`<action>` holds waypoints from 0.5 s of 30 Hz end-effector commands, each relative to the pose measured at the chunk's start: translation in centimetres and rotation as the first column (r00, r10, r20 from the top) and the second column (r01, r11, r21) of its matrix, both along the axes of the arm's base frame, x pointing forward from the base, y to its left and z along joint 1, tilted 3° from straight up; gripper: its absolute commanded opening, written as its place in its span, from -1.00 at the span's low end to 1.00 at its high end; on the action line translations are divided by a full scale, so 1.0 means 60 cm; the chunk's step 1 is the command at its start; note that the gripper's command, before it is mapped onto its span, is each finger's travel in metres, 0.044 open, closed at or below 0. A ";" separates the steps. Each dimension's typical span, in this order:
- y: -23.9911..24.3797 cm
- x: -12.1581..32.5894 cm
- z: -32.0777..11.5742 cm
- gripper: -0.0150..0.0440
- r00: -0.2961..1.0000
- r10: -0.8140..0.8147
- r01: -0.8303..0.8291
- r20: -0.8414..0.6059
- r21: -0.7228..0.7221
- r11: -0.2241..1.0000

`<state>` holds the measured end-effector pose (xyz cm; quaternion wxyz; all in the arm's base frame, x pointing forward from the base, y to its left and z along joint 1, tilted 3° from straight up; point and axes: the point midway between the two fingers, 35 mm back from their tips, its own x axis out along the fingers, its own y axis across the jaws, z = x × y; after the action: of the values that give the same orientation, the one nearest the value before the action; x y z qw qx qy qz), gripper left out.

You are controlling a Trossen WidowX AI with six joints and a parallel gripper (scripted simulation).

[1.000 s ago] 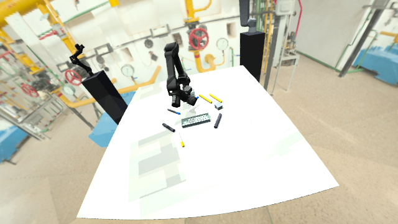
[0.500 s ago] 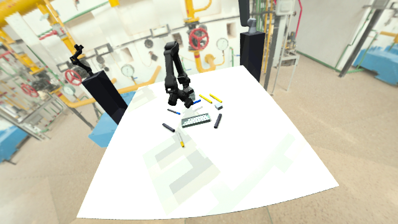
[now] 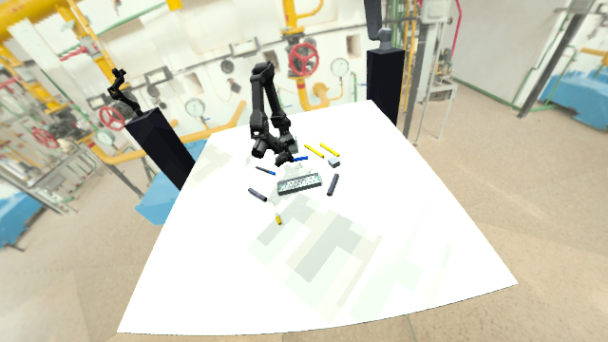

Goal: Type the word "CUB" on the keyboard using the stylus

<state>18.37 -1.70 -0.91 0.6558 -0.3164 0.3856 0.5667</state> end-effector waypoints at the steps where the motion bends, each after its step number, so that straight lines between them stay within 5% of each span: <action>1: 0.001 0.000 -0.001 -0.49 1.000 -0.017 0.017 0.001 0.006 1.000; 15: 0.001 0.001 -0.036 -0.49 1.000 -0.017 0.017 0.001 0.006 1.000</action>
<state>18.61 -1.83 -2.44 0.6599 -0.3174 0.3856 0.5614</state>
